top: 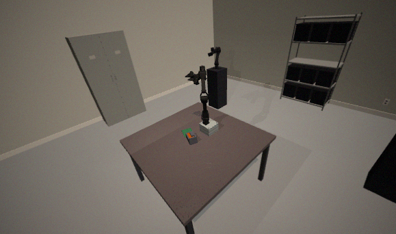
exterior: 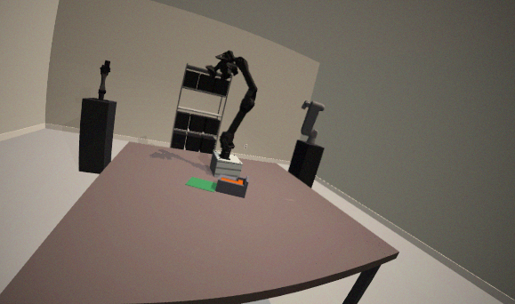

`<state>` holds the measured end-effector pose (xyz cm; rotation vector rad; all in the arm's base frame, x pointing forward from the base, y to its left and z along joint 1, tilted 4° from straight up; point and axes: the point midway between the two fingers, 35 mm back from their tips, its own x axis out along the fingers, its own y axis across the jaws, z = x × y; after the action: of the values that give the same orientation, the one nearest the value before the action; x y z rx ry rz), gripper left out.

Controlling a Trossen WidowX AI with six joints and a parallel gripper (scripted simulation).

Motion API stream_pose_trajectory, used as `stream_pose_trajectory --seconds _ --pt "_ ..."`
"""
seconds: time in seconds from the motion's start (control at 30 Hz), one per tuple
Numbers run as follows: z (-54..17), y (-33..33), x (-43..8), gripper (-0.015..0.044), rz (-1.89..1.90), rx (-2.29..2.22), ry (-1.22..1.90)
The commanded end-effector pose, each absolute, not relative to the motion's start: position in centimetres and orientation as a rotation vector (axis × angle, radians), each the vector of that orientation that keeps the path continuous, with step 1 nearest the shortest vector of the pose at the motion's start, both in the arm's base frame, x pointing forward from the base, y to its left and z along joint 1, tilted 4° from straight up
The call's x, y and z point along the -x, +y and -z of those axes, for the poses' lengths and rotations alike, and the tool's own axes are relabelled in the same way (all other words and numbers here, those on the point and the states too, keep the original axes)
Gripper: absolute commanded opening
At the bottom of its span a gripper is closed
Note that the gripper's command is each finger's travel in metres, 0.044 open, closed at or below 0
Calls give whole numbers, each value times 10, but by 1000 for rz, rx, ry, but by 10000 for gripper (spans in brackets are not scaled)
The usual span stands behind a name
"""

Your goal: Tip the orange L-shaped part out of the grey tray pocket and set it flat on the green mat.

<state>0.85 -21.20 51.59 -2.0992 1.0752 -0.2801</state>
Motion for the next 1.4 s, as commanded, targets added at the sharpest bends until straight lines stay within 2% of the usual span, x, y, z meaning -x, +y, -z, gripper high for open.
stream_pose_trajectory --seconds 0.0,0.23,0.27,0.43,0.7,1.0,1.37 --pt "-515 -212 -9 374 279 2096 1071" --pt "-493 -226 -30 190 258 1885 931" --pt "-486 -230 -35 180 252 1821 891" --pt "-448 -248 -74 180 185 1453 720" --pt "-394 -250 -136 180 54 989 633" --pt "-347 -228 -196 180 -62 617 640" --pt "-280 -176 -258 180 -170 194 805"
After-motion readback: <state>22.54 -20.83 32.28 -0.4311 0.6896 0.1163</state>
